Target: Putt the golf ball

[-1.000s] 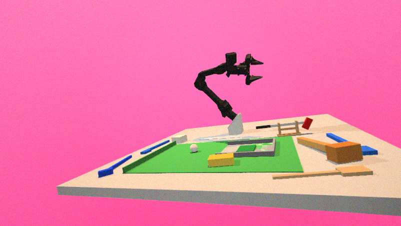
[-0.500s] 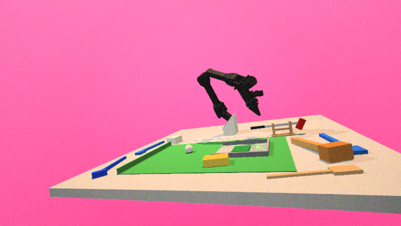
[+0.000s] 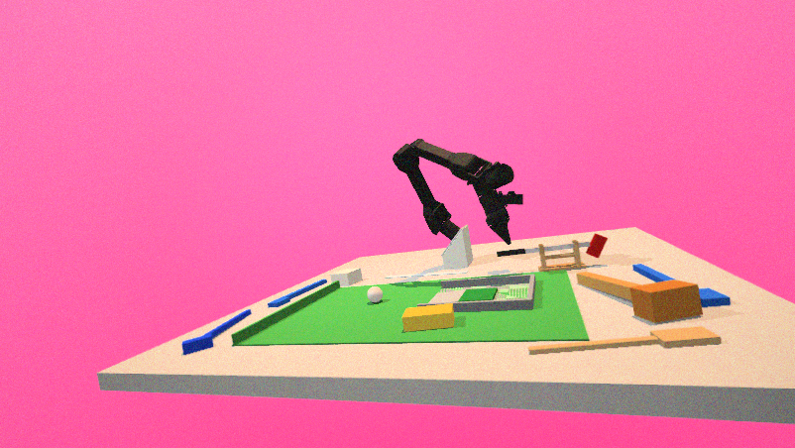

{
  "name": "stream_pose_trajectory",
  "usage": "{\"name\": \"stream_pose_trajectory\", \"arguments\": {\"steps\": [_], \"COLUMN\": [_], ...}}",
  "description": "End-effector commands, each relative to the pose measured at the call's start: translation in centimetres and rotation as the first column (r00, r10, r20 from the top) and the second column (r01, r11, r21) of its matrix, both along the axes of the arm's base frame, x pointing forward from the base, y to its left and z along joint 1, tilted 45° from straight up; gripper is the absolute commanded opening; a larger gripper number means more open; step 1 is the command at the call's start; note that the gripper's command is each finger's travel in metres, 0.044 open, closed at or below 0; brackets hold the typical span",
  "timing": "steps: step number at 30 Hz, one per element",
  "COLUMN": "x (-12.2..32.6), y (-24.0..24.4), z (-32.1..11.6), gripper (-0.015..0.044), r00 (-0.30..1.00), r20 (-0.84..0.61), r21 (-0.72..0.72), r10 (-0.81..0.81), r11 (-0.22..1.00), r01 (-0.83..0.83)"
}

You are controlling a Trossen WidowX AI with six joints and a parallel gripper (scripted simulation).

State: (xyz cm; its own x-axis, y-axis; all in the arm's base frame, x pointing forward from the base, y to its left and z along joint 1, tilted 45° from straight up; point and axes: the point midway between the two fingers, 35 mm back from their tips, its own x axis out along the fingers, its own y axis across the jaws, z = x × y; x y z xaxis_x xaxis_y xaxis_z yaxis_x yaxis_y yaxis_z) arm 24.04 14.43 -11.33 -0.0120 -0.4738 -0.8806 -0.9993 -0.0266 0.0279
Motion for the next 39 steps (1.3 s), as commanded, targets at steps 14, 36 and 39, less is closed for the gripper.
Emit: {"name": "stream_pose_trajectory", "arguments": {"steps": [14, 36, 39], "x": [-0.3, -0.4, -0.3], "y": [-3.0, -4.7, -4.4], "z": [-2.9, -4.6, -4.3], "gripper": [0.0440, 0.0440, 0.0361], "r00": [1.000, 1.000, 1.000], "r20": [-0.010, -0.010, -0.005], "r21": [-0.017, -0.018, -0.013], "r10": [-0.001, -0.001, -0.007], "r11": [1.000, 1.000, 1.000], "r01": [0.001, 0.001, 0.007]}}
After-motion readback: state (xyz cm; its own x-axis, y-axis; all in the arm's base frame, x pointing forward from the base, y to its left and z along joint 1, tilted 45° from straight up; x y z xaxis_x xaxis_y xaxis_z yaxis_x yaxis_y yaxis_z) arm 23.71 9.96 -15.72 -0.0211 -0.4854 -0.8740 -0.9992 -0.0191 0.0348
